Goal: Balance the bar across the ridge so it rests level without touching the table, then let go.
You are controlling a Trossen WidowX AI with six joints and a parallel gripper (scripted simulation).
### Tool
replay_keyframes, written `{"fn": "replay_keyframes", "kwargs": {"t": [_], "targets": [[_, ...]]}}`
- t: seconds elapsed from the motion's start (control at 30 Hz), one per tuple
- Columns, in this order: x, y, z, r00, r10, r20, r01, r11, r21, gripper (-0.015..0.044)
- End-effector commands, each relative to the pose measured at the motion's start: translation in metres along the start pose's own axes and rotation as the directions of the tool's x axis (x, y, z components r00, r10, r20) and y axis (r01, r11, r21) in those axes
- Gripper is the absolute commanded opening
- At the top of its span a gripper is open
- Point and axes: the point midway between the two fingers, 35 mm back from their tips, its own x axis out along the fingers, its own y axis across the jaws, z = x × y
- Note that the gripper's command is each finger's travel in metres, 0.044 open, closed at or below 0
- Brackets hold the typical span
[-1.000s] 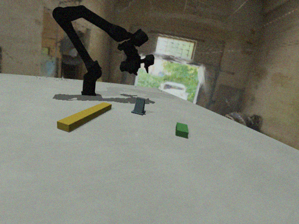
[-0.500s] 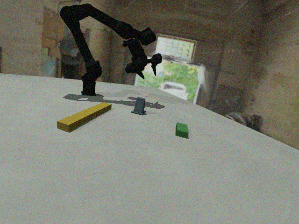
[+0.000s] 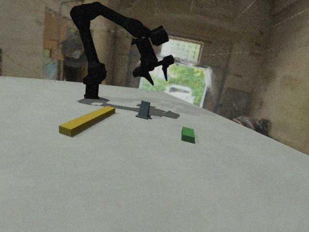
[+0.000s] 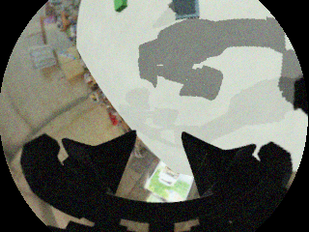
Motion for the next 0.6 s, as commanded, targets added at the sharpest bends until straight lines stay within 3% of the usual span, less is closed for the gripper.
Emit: {"fn": "replay_keyframes", "kwargs": {"t": [0.0, 0.57], "targets": [[0.000, 0.006, 0.017, 0.999, -0.009, 0.051, 0.010, 1.000, -0.006, 0.0315], [-0.017, 0.023, 0.094, 0.973, -0.041, 0.228, 0.046, 0.999, -0.017, 0.0315]]}}
